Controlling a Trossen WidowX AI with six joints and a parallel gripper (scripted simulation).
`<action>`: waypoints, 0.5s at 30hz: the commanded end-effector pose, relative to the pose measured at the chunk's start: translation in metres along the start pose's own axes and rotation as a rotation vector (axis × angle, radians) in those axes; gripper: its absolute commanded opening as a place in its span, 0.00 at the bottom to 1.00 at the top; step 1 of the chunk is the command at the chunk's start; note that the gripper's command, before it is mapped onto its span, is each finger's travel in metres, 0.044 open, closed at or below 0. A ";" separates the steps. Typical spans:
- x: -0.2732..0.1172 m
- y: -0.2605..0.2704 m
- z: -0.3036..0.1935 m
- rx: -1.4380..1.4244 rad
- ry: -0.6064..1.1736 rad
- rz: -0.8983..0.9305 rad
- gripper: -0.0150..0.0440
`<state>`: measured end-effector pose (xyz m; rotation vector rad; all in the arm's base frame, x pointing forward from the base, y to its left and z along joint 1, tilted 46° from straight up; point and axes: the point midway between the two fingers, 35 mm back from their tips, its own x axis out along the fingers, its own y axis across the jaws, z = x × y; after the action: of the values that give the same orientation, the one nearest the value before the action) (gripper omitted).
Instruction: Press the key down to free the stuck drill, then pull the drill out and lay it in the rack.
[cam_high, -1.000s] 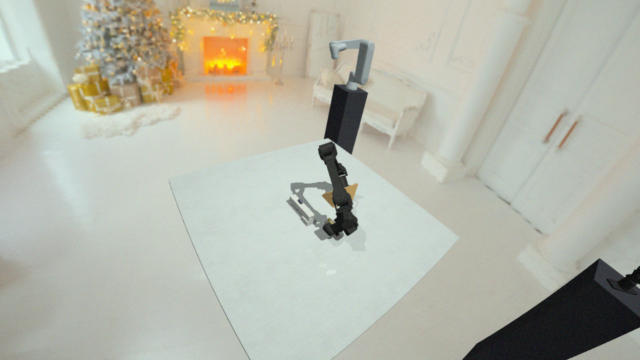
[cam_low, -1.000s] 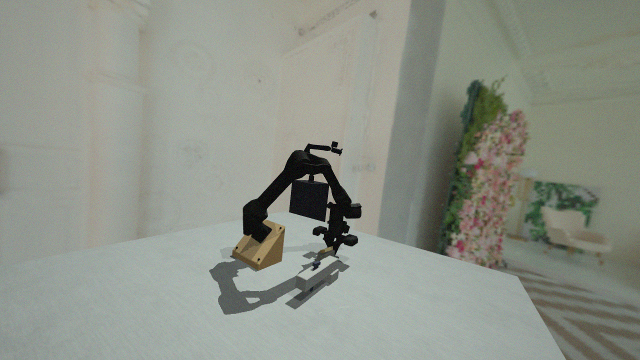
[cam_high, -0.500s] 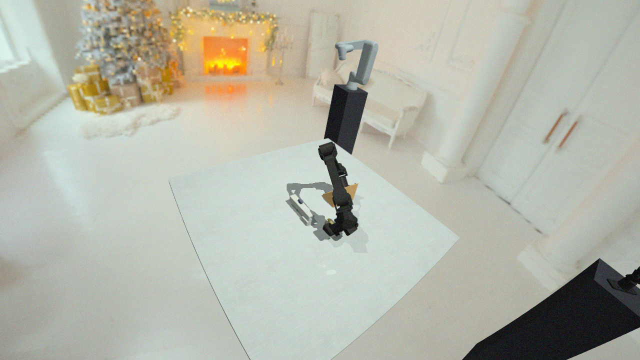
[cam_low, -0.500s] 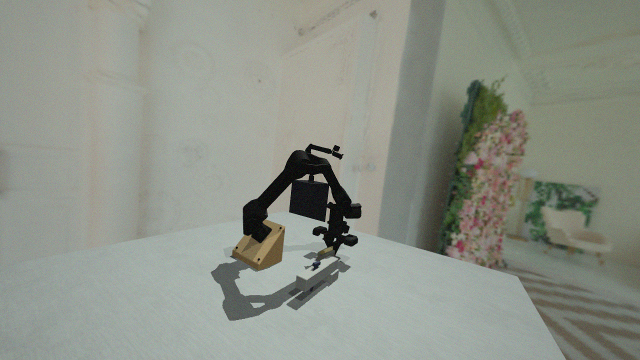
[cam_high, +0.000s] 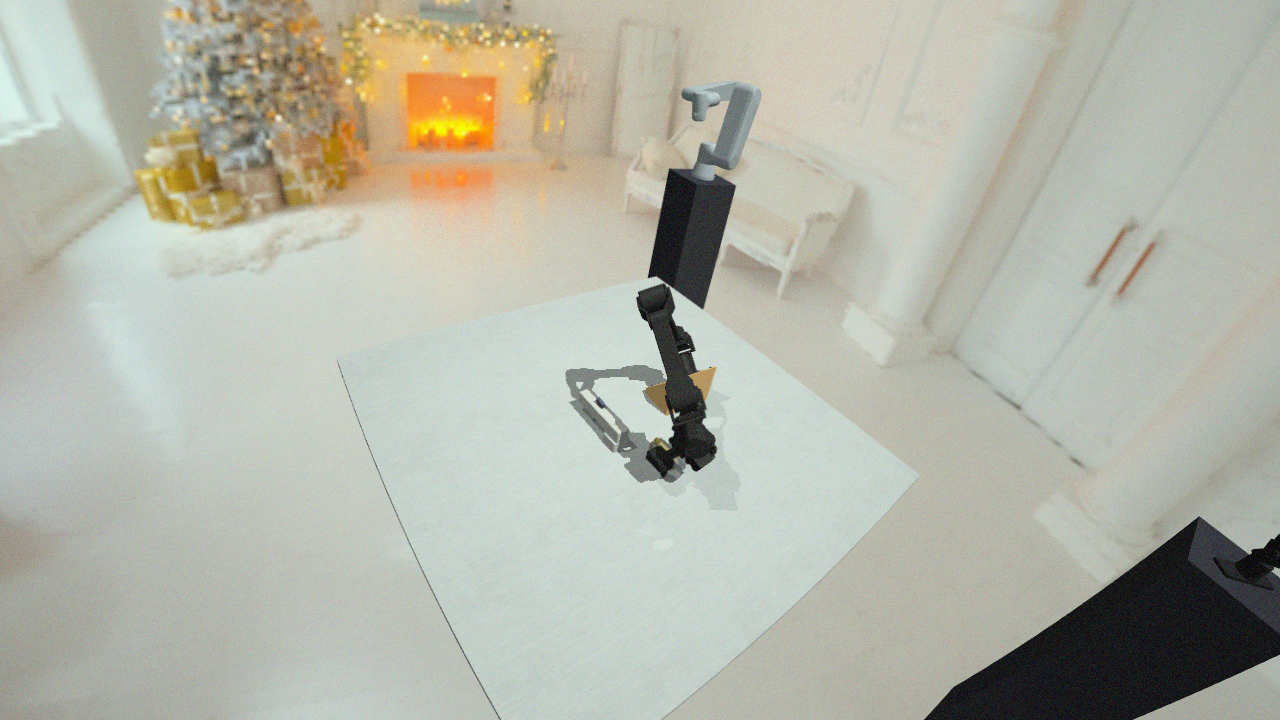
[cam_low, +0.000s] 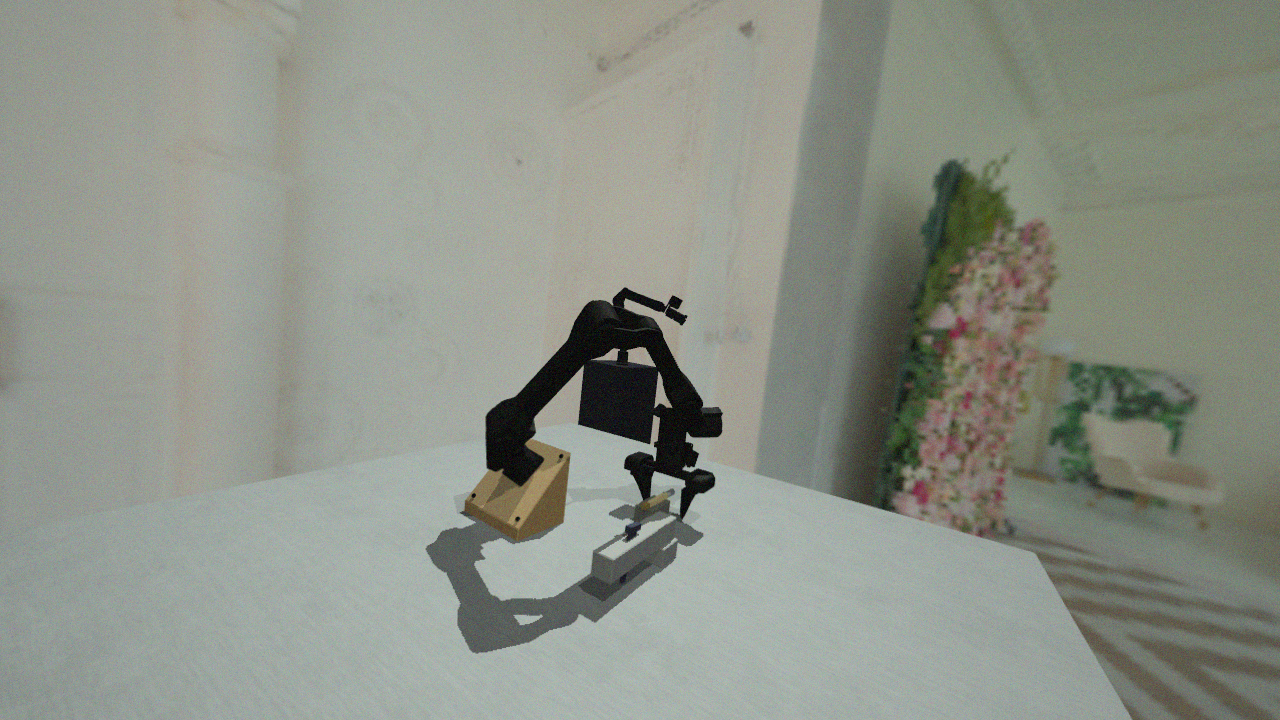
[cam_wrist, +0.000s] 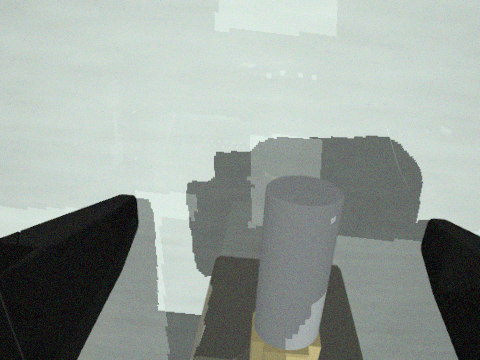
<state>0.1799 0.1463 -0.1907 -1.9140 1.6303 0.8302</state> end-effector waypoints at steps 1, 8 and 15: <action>-0.013 -0.001 0.001 0.002 0.010 0.000 1.00; -0.041 0.002 -0.001 0.001 0.015 0.002 1.00; -0.070 0.000 0.002 0.001 0.013 0.003 1.00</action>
<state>0.1722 0.1836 -0.1498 -1.9357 1.6441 0.8203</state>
